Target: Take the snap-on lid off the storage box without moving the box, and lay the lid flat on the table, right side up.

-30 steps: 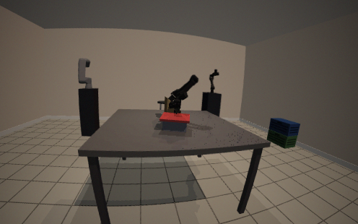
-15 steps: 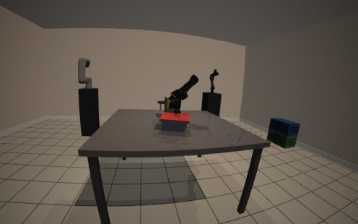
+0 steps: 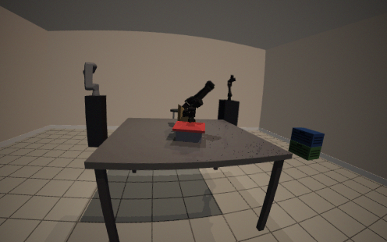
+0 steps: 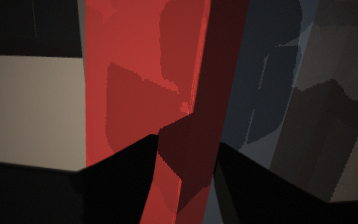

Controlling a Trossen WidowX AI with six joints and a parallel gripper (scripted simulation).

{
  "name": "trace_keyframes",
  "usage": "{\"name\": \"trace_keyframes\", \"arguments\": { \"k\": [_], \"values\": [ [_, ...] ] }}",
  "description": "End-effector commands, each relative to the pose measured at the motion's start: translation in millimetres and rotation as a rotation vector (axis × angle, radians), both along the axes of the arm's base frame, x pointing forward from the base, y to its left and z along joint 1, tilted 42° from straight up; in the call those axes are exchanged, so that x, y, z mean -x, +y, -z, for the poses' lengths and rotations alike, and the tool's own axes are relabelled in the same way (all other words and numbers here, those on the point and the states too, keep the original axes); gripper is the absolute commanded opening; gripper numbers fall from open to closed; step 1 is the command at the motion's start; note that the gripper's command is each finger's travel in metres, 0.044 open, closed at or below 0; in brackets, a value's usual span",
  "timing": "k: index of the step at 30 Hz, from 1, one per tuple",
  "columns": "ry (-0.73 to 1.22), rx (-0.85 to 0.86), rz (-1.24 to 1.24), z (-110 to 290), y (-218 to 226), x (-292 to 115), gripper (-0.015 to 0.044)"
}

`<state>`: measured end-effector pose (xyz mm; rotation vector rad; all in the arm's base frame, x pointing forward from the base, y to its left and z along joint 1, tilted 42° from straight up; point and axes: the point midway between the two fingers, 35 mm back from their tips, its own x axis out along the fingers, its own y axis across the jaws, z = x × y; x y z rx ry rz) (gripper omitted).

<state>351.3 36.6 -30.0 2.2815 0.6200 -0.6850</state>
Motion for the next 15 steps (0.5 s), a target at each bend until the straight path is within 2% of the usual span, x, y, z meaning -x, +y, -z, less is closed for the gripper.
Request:
{"name": "trace_keyframes", "arguments": {
  "k": [1,15],
  "values": [
    [-0.003,0.001,-0.001,-3,-3,0,0.0000],
    [-0.003,0.002,-0.001,-17,-16,-3,0.0000]
  ]
}}
